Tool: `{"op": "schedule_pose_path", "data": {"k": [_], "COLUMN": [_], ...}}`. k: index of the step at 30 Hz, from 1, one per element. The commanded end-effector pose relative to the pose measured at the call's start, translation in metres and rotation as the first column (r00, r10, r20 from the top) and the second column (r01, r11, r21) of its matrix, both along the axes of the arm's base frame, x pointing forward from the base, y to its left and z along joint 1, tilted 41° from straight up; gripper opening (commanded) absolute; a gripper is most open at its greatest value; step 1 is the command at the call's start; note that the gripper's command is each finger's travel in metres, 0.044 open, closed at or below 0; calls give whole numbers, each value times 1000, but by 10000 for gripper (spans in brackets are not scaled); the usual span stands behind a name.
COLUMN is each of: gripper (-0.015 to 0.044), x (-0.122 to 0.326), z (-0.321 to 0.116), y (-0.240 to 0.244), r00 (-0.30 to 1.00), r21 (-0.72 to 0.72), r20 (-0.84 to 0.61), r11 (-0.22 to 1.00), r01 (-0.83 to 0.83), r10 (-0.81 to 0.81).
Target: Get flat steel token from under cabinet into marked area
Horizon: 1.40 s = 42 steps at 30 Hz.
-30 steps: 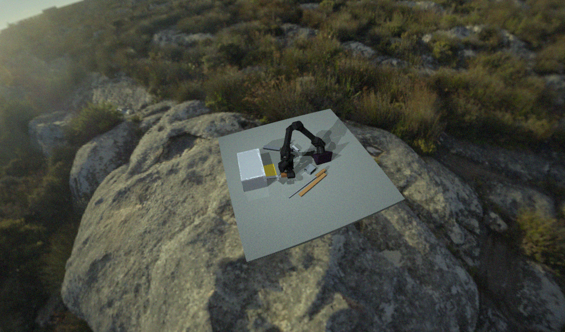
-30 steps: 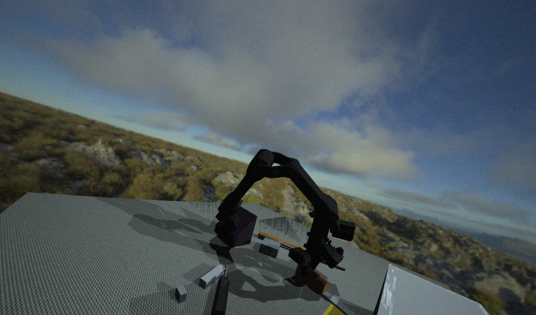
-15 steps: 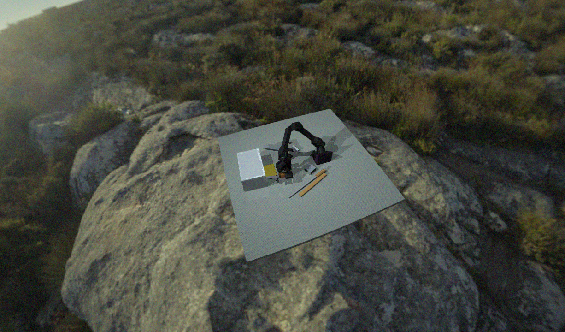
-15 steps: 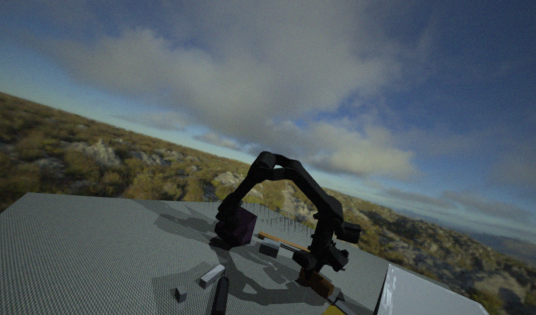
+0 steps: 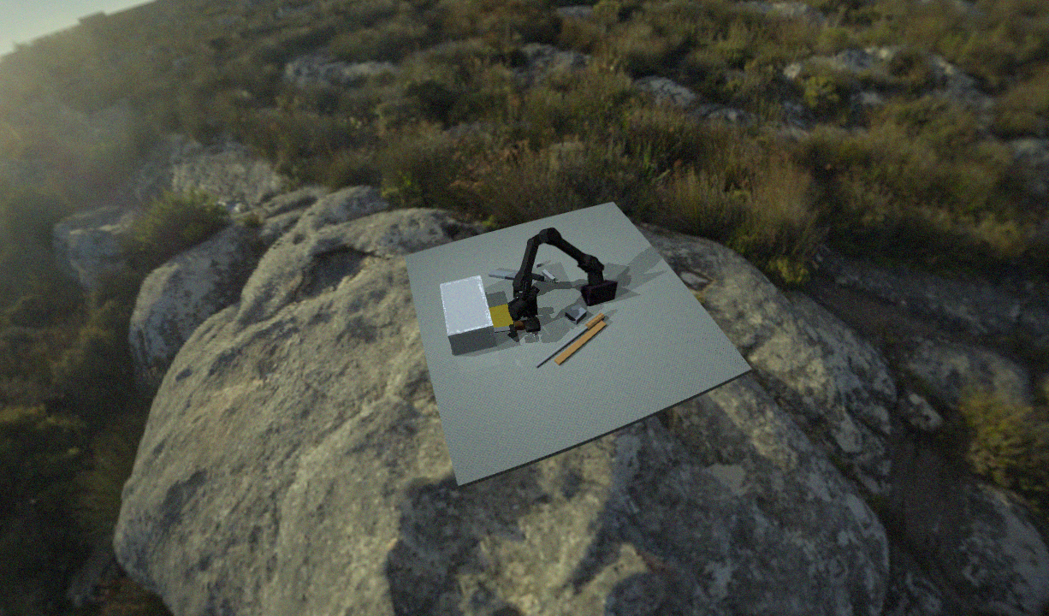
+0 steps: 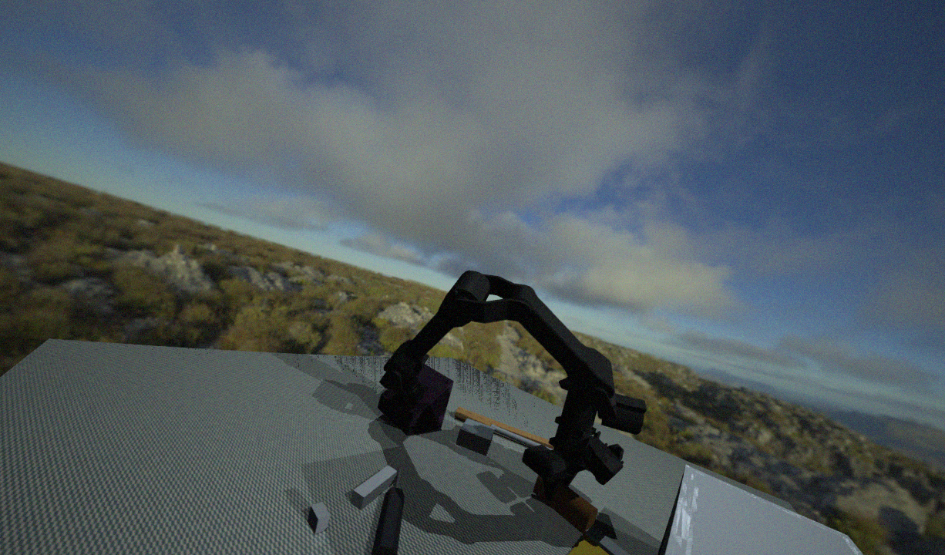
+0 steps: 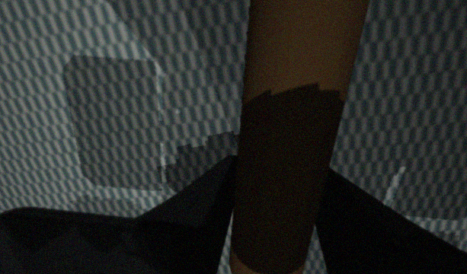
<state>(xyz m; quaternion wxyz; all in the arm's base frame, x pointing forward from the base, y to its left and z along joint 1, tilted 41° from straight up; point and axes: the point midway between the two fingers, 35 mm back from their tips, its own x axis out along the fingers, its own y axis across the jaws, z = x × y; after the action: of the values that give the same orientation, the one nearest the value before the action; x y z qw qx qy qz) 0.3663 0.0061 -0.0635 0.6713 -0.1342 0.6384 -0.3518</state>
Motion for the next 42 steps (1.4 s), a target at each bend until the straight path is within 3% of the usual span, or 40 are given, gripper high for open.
{"op": "schedule_pose_path", "data": {"k": [1,42], "gripper": [0,0], "x": [7,44], "z": [1,7], "y": [-2,-12], "r00": [1000,1000], "r21": [3,2], "r20": [2,5], "r11": [1000,1000], "r01": [0,0], "r10": [0,0]}}
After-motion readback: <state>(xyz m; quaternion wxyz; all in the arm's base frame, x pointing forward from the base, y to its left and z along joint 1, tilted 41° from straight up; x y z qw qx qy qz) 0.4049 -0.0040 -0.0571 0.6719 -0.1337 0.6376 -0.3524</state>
